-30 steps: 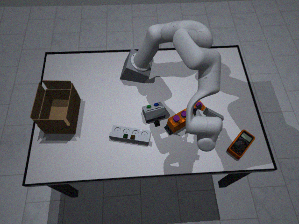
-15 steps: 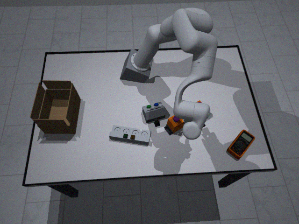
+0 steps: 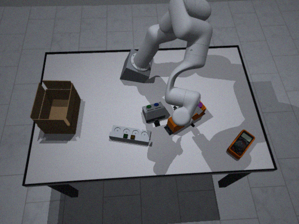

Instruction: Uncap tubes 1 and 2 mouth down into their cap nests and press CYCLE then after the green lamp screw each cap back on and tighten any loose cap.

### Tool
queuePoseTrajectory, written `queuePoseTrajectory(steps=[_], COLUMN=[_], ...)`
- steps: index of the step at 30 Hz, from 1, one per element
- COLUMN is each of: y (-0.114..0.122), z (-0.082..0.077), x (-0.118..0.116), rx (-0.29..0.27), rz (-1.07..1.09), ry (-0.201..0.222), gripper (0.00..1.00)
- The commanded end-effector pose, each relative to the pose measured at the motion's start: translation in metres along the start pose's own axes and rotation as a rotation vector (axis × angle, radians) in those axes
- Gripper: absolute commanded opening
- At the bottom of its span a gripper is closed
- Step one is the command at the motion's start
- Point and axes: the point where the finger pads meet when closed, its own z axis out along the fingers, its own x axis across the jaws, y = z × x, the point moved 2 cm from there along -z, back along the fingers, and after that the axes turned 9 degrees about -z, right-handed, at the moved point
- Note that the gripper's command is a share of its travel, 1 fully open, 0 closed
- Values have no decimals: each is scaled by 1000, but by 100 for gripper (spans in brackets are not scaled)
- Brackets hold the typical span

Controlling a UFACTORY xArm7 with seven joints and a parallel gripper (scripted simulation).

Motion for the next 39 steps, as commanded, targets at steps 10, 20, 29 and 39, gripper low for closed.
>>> queuePoseTrajectory(steps=[10, 20, 29, 39], y=[22, 38, 48, 51], z=[-7, -12, -16, -17], x=[-35, -71, -100, -111], rx=[-195, -344, -431, -488], rz=[71, 123, 151, 169], ry=[80, 123, 143, 155], gripper=[46, 46, 46, 46])
